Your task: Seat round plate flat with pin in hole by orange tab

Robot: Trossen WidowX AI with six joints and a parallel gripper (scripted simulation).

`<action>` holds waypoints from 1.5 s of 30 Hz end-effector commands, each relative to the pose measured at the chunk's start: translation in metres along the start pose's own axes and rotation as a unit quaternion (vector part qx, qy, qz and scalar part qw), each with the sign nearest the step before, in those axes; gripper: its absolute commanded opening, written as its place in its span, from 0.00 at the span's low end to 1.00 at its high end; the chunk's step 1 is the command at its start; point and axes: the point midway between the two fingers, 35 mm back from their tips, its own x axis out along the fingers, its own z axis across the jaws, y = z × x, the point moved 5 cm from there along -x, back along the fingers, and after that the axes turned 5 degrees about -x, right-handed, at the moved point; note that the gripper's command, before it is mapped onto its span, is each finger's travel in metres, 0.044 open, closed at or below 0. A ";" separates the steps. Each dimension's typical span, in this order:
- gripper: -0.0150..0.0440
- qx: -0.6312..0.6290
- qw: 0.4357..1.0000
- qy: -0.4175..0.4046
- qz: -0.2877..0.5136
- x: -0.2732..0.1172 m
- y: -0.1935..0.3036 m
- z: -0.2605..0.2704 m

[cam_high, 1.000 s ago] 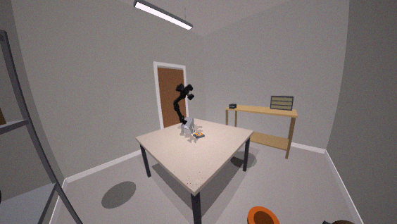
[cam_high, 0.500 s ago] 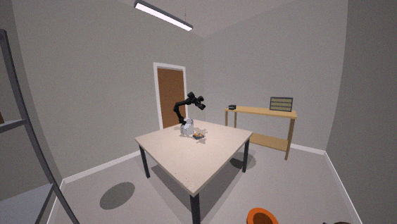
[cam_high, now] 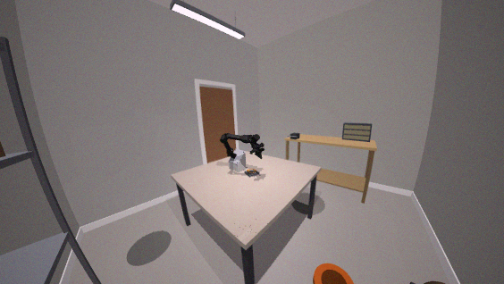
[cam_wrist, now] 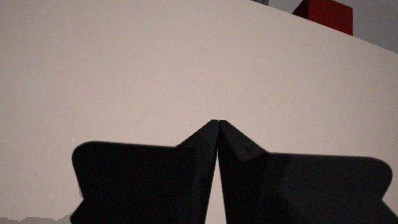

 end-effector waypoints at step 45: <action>0.25 0.107 0.944 -0.079 0.301 0.059 0.209 0.111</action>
